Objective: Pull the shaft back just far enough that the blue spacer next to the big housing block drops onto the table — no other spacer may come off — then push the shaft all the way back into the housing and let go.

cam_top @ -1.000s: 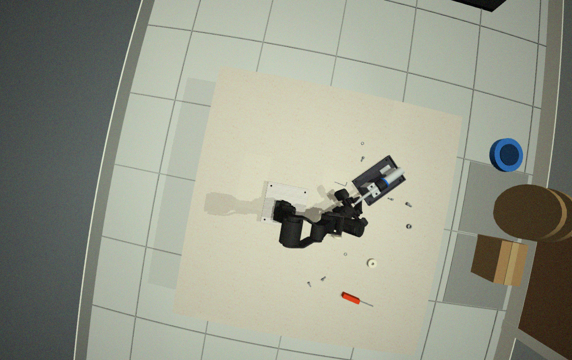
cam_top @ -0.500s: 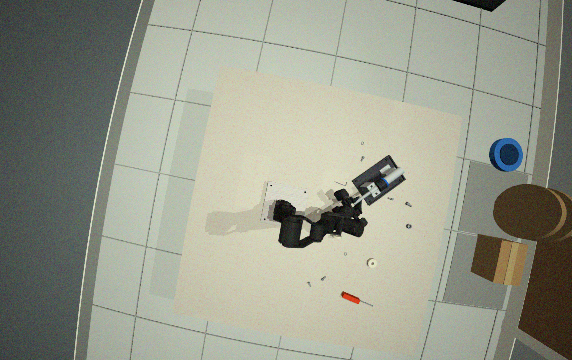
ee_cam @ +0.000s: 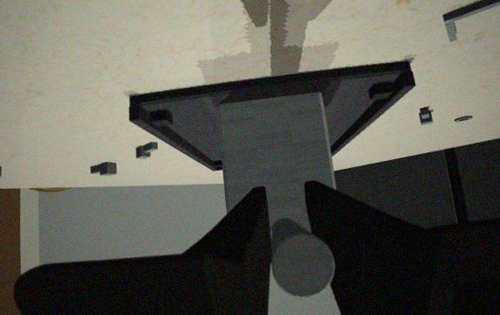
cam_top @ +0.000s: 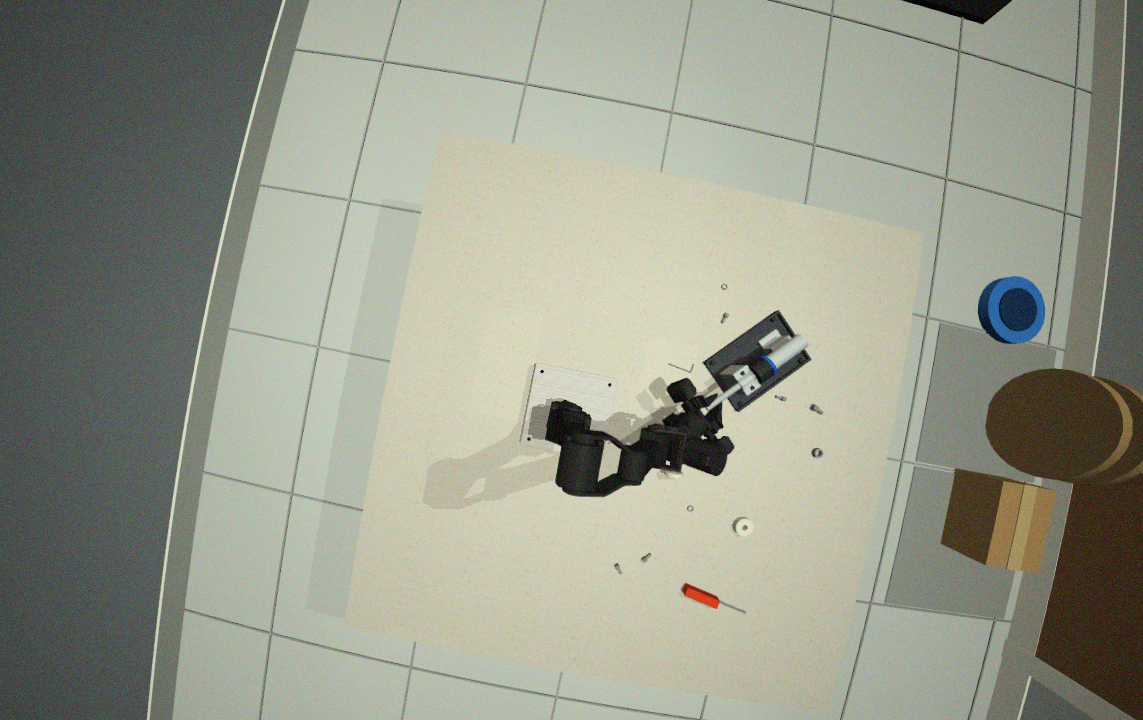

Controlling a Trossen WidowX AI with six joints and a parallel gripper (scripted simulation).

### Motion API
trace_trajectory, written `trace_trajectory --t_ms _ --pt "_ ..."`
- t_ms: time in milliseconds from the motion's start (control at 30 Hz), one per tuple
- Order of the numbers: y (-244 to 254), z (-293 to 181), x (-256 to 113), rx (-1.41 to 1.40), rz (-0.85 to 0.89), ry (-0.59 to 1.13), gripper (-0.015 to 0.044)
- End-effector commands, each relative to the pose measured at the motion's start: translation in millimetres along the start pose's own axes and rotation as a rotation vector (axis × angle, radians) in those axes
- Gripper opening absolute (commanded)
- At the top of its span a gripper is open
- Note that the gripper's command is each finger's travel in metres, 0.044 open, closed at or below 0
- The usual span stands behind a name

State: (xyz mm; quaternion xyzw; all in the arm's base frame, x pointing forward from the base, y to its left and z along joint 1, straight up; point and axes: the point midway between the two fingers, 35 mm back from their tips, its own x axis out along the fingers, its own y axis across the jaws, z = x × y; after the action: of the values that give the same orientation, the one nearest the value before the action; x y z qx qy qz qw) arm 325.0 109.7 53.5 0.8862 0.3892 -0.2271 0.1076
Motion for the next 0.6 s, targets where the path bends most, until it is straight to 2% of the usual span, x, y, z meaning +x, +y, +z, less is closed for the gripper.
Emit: trace_trajectory --t_ms 0,567 --pt "-0.4 0.6 -0.8 -0.002 -0.001 0.000 0.0000" --pt "-0.4 1.6 -2.5 -0.002 -0.001 0.000 0.0000"
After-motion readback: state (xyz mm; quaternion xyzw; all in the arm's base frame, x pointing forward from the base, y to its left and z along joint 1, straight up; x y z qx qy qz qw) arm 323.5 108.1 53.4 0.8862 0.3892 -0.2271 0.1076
